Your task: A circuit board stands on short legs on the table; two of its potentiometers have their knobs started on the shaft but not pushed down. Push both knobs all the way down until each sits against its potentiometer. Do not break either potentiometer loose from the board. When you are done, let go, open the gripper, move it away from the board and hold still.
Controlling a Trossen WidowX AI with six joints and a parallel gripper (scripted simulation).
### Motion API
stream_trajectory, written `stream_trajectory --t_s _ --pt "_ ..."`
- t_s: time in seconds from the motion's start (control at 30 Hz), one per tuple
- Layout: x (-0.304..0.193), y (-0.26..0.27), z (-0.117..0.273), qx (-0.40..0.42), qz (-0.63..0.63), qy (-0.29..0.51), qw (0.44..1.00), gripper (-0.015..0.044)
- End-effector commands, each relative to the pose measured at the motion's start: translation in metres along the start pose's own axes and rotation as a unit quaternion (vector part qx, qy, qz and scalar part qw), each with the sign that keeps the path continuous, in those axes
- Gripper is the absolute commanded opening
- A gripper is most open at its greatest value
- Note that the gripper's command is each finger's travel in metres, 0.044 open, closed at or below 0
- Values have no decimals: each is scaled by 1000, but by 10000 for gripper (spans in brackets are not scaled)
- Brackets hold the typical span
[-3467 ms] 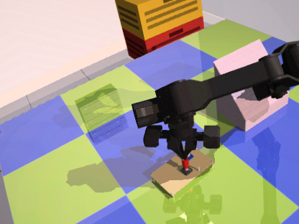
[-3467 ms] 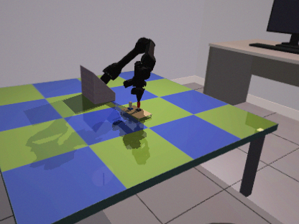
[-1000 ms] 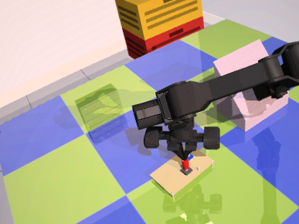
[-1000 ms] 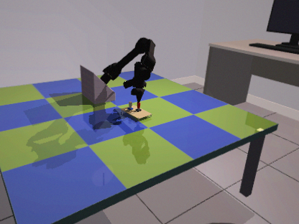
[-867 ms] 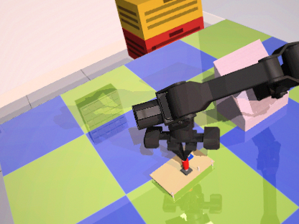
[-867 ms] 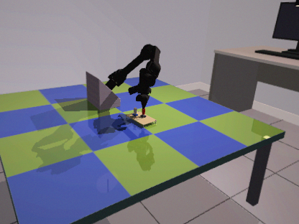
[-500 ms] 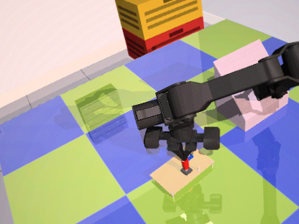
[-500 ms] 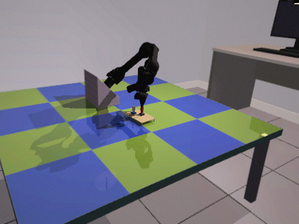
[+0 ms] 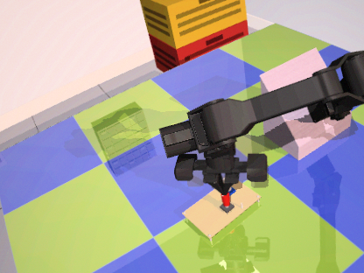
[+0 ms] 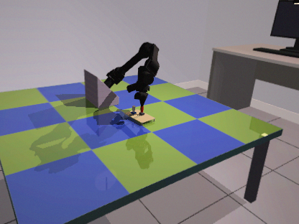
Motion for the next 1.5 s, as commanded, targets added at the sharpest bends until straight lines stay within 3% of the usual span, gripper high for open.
stream_trajectory --t_s 0.0,0.33,0.63,0.9,1.03,1.47 --pt "-2 1 0 -5 7 -1 1000 0" --pt "-2 1 16 -5 7 -1 1000 0" --pt "0 -1 11 -7 5 0 1000 236" --pt "73 -73 32 -5 4 -6 1000 440" --pt "93 -102 32 -7 5 -3 1000 440" --pt "93 -102 32 -7 5 -3 1000 440"
Point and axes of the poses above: the point midway between the two fingers, 35 mm back from their tips, its own z axis back along the fingers, its own y axis across the jaws, x = y × z, the point moved 7 cm from there along z, back along the fingers, and after that the axes turned 13 degrees about z, right-handed, at the moved point
